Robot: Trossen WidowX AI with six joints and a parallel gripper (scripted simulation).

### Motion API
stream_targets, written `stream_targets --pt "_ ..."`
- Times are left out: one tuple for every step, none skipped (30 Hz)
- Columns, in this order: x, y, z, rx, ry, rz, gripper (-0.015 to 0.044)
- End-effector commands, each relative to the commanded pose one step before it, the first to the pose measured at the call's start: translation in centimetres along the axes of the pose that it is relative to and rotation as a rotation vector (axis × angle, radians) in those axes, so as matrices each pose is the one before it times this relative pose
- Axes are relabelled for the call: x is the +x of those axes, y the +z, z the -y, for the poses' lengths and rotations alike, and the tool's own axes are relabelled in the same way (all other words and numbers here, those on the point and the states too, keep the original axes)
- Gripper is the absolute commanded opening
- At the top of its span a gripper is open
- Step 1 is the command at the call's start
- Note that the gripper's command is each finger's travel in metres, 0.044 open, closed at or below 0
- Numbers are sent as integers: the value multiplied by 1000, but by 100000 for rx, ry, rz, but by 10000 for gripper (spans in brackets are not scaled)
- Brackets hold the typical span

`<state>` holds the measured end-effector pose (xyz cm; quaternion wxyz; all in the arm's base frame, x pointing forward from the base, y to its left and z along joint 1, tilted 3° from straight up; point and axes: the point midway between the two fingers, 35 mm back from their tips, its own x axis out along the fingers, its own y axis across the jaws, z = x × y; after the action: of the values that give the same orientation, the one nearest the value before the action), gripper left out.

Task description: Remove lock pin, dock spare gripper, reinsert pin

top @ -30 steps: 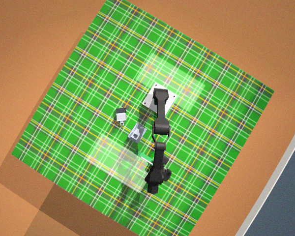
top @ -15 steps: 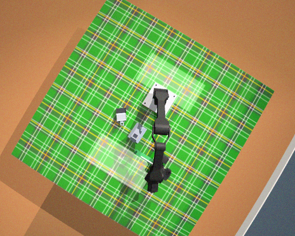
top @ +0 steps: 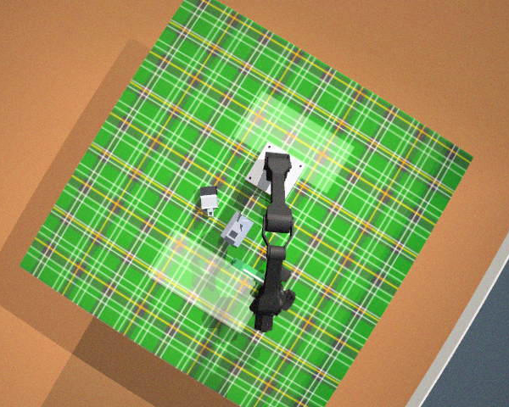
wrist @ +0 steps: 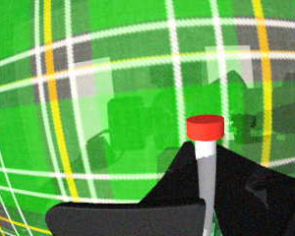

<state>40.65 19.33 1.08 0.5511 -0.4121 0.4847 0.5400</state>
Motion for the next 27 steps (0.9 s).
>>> stream_targets --pt "85 -30 -44 435 144 -83 0" --pt "0 0 0 0 0 0 0" --pt "-82 27 40 -432 -133 77 26" --pt "0 0 0 0 0 0 52" --pt "0 0 0 0 0 0 79" --pt "0 0 0 0 0 0 105" --pt "0 0 0 0 0 0 131" --pt "0 0 0 0 0 0 158" --pt "0 0 0 0 0 0 184" --pt "0 0 0 0 0 0 200" --pt "0 0 0 0 0 0 200" --pt "0 0 0 0 0 0 200" --pt "0 0 0 0 0 0 200" --pt "0 0 0 0 0 0 200" --pt "-262 41 -19 4 8 -1 200" --pt "-328 50 -26 5 10 -1 200" --pt "-399 60 -36 6 13 -2 200" --pt "-190 28 -18 3 6 -1 200" --pt "-139 -25 -111 103 468 -233 200" --pt "-86 -15 -69 63 287 -143 200" --pt "-163 -9 -74 82 275 -138 200" --pt "-102 -6 -47 51 172 -86 200" --pt "-197 10 -55 55 171 -86 200" --pt "-128 6 -37 36 111 -56 200" --pt "-213 15 -56 46 150 -76 200" --pt "-134 9 -36 29 94 -48 200" --pt "-212 14 -55 50 150 -76 200"
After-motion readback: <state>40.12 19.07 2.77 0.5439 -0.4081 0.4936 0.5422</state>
